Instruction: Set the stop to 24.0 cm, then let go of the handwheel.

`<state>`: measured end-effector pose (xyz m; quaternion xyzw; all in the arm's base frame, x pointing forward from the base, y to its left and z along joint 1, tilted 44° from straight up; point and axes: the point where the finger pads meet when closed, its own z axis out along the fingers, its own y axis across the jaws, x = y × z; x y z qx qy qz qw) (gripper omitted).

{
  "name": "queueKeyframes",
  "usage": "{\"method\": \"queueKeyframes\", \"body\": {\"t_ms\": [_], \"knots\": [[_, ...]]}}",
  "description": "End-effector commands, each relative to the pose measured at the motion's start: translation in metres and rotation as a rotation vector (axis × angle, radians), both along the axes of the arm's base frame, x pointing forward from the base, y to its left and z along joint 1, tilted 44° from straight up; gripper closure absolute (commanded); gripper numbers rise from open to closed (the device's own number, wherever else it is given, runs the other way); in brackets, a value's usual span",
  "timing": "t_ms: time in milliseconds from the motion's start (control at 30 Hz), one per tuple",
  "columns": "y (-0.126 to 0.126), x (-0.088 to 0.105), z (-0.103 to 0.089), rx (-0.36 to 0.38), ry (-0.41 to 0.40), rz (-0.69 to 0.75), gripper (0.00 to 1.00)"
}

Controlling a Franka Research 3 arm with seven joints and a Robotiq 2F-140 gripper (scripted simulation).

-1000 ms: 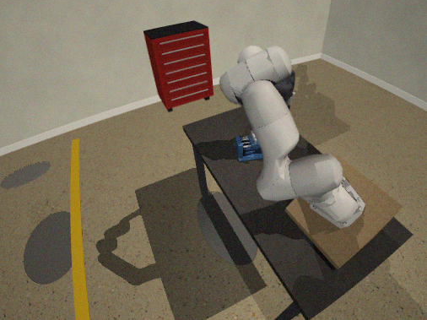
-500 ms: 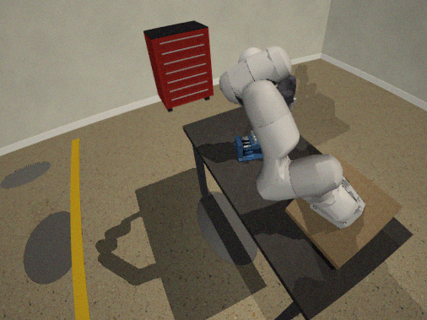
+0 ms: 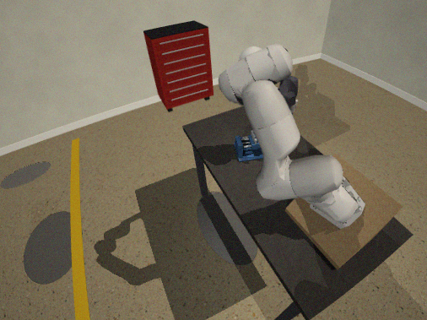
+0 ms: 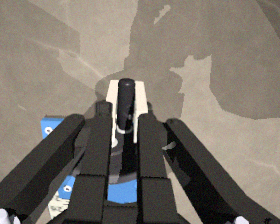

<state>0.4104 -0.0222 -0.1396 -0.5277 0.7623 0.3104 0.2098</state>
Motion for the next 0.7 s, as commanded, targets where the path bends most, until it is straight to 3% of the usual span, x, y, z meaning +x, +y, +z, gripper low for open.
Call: {"method": "queueKeyframes", "body": {"t_ms": [0,667], "knots": [[-0.002,-0.006,0.004,0.002,-0.006,0.003,0.96],[-0.019,-0.015,0.026,0.002,-0.006,0.003,0.96]]}}
